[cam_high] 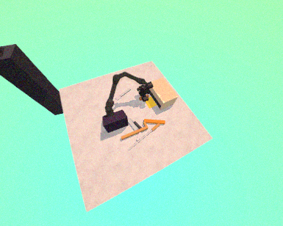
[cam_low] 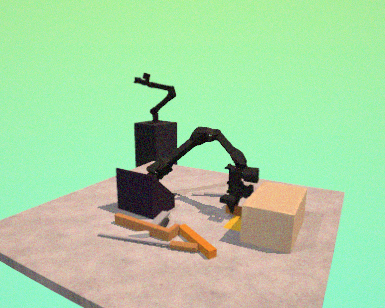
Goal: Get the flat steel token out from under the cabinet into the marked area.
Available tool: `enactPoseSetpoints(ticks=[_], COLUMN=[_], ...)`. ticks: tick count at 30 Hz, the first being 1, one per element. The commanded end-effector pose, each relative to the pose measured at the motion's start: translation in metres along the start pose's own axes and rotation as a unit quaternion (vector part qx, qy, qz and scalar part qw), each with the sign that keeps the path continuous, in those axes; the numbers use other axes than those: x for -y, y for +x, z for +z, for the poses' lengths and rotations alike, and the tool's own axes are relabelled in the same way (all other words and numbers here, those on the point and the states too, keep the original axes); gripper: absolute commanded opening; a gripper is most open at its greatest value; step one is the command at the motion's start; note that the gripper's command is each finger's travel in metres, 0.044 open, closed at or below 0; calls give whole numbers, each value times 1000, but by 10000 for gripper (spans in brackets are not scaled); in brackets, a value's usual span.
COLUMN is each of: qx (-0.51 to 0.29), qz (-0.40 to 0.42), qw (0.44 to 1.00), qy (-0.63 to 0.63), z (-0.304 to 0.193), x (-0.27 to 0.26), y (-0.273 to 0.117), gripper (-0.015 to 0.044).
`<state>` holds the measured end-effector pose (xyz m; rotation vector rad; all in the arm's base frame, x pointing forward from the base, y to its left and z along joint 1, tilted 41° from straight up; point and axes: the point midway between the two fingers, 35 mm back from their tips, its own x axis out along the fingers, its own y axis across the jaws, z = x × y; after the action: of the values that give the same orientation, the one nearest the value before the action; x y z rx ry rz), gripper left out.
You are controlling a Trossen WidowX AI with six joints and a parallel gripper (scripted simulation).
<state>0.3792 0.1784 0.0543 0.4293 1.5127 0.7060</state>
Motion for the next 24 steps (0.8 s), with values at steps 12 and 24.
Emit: enactPoseSetpoints(ticks=[12,24], qx=[2,2], qz=[0,-1], qw=[1000,1000], qy=[-2,-2], z=[6,6], x=[14,27], y=[1,1], gripper=[0,0])
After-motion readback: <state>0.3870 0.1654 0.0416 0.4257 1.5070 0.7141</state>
